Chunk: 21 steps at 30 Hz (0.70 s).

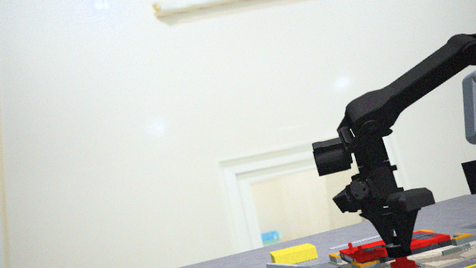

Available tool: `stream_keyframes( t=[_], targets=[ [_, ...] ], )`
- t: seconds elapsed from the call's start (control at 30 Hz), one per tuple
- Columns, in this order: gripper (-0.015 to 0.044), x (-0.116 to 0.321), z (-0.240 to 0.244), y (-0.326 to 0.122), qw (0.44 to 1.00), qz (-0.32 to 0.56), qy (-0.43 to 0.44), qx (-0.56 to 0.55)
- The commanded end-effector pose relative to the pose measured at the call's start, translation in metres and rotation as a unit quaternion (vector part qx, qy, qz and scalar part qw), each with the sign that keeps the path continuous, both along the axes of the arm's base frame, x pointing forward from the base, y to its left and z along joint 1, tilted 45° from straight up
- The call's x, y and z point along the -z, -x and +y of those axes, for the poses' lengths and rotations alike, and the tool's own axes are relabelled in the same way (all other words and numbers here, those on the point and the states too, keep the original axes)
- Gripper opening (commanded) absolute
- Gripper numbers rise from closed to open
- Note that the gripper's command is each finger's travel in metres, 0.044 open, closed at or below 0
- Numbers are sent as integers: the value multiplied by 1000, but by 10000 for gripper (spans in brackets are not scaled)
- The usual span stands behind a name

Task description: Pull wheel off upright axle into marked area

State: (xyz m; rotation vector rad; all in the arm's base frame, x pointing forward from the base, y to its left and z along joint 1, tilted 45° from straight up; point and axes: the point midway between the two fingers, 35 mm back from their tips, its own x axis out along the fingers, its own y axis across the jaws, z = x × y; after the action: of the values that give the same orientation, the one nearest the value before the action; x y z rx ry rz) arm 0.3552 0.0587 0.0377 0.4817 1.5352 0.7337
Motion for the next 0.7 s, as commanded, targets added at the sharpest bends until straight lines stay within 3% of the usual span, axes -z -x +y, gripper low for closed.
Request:
stream_keyframes(
  t=[0.0, 0.2, 0.67],
  targets=[
    [161, 0, 0, 0, 1000, -1, 1, -2],
    [4, -1, -1, 0, 1000, -1, 1, -2],
    [0, -4, -4, -1, 1000, -2, 1, -1]
  ],
)
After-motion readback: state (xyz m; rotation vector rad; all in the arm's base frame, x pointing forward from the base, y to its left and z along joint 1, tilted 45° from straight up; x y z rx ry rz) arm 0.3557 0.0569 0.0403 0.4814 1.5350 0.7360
